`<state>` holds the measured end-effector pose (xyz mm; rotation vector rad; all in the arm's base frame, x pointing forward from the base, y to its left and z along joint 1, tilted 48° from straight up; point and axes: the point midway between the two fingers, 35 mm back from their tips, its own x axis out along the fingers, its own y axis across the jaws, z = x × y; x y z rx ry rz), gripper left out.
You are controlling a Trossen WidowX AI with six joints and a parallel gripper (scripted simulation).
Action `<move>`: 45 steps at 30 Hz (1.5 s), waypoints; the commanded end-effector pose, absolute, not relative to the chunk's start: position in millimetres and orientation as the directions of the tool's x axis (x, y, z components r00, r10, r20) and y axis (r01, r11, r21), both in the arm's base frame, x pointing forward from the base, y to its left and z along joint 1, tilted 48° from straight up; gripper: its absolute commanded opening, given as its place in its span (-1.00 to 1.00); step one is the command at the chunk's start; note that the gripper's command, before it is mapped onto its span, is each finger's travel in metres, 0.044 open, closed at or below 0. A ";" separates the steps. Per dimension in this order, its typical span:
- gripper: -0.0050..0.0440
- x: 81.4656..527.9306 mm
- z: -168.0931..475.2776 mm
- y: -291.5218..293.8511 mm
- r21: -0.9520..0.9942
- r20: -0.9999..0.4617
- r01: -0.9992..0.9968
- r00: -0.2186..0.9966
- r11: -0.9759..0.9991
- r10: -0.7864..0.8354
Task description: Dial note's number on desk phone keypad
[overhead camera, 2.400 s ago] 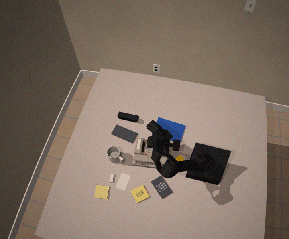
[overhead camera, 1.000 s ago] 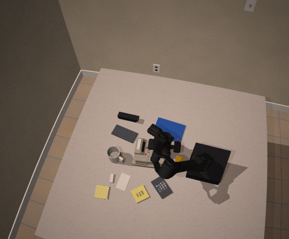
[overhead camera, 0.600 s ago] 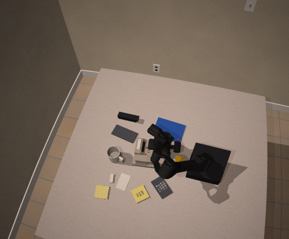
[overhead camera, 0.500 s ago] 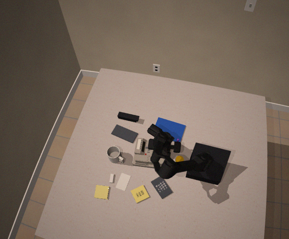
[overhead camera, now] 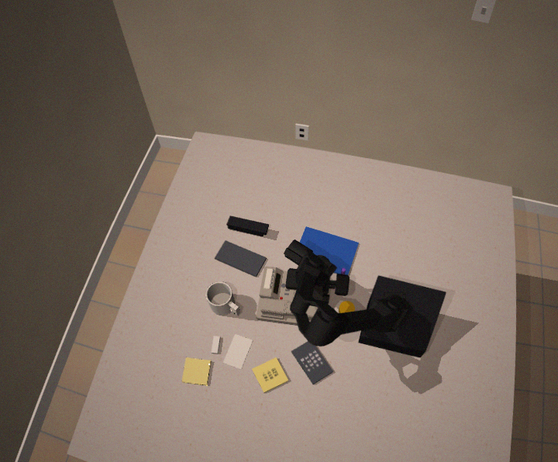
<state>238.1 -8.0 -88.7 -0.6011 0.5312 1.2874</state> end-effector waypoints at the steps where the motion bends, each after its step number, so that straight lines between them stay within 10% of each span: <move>1: -1.00 237.1 -89.9 -5.8 -0.109 -0.665 -0.980 0.198 0.168 0.720; 45: -1.00 235.8 -10.7 -92.7 -0.109 -0.665 -0.980 0.198 0.168 0.720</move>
